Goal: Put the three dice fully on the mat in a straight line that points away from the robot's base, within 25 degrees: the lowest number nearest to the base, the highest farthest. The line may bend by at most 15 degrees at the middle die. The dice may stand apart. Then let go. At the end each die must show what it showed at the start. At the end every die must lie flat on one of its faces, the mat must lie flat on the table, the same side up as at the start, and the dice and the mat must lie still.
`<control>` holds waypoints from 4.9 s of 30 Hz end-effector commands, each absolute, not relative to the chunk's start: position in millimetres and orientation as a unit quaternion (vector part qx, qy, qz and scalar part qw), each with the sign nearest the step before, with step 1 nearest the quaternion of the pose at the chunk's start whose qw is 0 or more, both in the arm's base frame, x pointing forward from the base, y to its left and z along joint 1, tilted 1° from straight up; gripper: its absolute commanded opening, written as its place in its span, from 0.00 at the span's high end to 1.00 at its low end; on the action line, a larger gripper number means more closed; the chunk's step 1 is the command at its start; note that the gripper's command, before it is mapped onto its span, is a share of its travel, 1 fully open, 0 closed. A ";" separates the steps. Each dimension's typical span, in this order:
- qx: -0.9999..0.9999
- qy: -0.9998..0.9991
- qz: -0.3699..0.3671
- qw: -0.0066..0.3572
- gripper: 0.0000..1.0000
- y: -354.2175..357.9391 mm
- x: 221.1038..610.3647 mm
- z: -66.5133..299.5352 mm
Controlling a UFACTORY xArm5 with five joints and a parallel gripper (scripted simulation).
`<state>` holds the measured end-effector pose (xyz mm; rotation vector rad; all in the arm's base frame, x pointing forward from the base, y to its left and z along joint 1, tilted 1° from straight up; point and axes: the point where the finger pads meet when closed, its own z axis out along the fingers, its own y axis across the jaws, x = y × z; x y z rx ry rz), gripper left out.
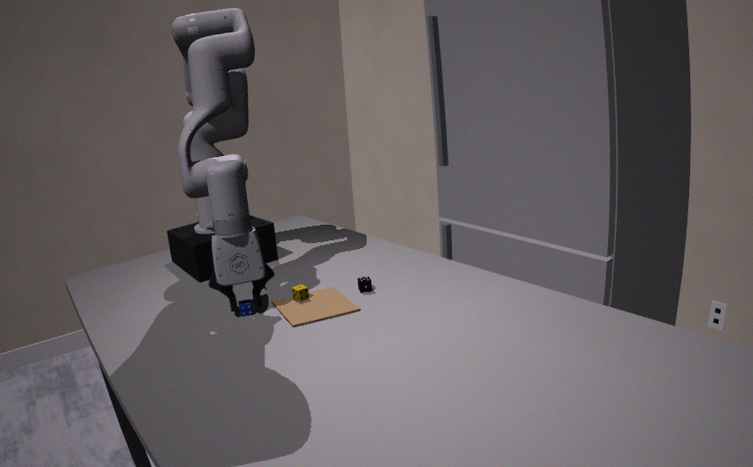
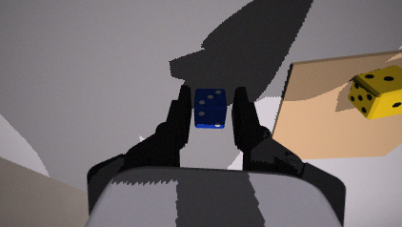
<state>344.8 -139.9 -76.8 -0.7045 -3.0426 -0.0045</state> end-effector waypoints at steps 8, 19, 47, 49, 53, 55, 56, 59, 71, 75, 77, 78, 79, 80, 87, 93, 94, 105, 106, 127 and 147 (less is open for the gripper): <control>-0.226 -0.974 -0.001 0.008 0.79 -140.3 345.9 -76.1; -0.226 -0.974 -0.001 0.008 0.79 -140.3 345.9 -76.1; -0.226 -0.974 -0.001 0.008 0.79 -139.4 346.6 -56.4; -0.226 -0.974 -0.001 0.008 0.79 -139.4 346.9 -43.3; -0.226 -0.974 -0.001 0.008 0.79 -139.3 347.6 -13.2; -0.226 -0.974 -0.001 0.008 0.79 -139.2 347.9 0.8; -0.226 -0.974 -0.001 0.008 0.79 -139.2 347.9 0.8; -0.226 -0.974 -0.001 0.008 0.79 -139.2 348.1 12.0; -0.226 -0.974 -0.001 0.008 0.79 -139.1 348.3 22.9; -0.211 -0.977 -0.001 0.008 0.79 -132.0 355.6 23.1; -0.150 -0.989 -0.001 0.009 0.79 -99.4 384.5 24.0; -0.150 -0.989 -0.001 0.009 0.79 -99.4 384.5 24.0; -0.120 -0.993 -0.001 0.009 0.79 -82.0 397.2 24.3; -0.110 -0.994 -0.001 0.010 0.79 -75.9 401.3 24.4; -0.035 -0.999 0.000 0.011 0.79 -27.4 428.2 24.6; -0.033 -0.999 0.000 0.011 0.79 -25.8 428.9 24.6; -0.033 -0.999 0.000 0.011 0.79 -25.8 428.9 24.6; -0.033 -0.999 0.000 0.011 0.79 -25.6 428.8 21.0; -0.033 -0.999 0.000 0.011 0.79 -25.5 428.8 19.2; -0.033 -0.999 0.000 0.011 0.79 -26.7 427.3 -52.1; -0.033 -0.999 0.000 0.011 0.79 -27.1 426.9 -71.0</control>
